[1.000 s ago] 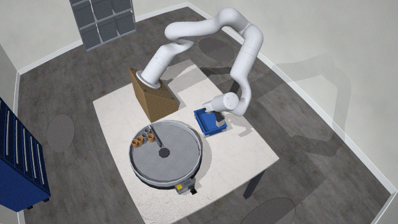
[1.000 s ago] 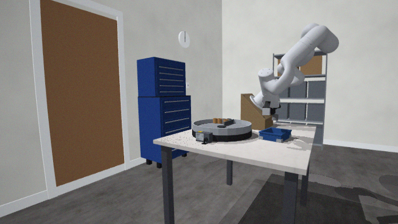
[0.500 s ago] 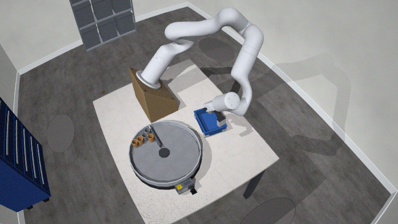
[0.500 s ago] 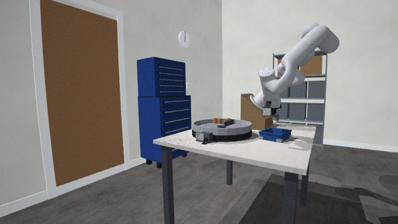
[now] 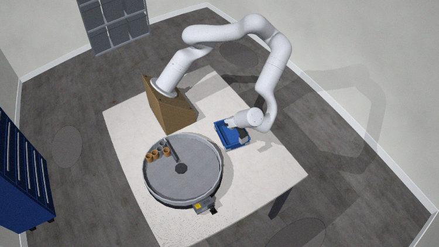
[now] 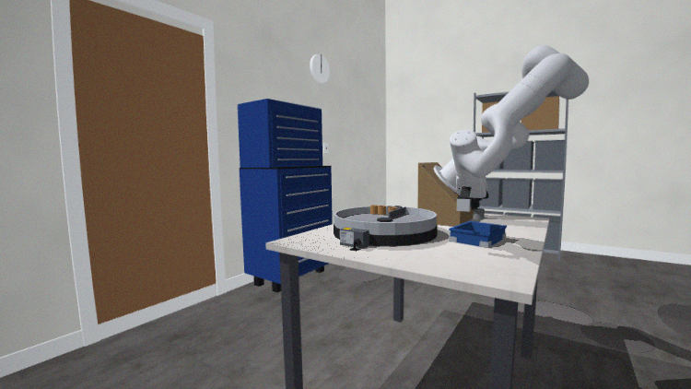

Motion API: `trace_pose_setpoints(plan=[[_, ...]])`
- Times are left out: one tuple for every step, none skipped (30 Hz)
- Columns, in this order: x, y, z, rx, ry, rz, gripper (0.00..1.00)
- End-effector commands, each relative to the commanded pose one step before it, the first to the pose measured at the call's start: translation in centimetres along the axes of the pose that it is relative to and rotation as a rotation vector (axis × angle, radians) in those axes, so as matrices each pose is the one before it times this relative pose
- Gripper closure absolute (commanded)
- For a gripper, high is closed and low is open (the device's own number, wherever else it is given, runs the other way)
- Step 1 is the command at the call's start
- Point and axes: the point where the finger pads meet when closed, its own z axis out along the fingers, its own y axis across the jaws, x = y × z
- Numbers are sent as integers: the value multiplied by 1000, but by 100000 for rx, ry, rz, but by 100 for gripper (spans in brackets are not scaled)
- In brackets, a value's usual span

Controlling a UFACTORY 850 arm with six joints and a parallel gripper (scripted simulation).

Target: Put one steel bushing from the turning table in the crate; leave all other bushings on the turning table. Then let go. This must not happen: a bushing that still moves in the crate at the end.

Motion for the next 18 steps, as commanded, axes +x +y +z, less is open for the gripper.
trace_pose_setpoints(plan=[[1091, -45, 1086, 50, 163, -94, 100], [239, -5, 287, 0, 0, 0, 100], [182, -4, 219, 0, 0, 0, 100], [125, -2, 150, 0, 0, 0, 100], [72, -1, 87, 0, 0, 0, 100], [29, -1, 36, 0, 0, 0, 100], [5, 0, 6, 0, 0, 0, 100], [0, 0, 0, 0, 0, 0, 100], [0, 0, 0, 0, 0, 0, 100], [0, 0, 0, 0, 0, 0, 100], [0, 0, 0, 0, 0, 0, 100], [0, 0, 0, 0, 0, 0, 100], [0, 0, 0, 0, 0, 0, 100], [0, 0, 0, 0, 0, 0, 100], [0, 0, 0, 0, 0, 0, 100], [0, 0, 0, 0, 0, 0, 100], [0, 0, 0, 0, 0, 0, 100], [0, 0, 0, 0, 0, 0, 100]])
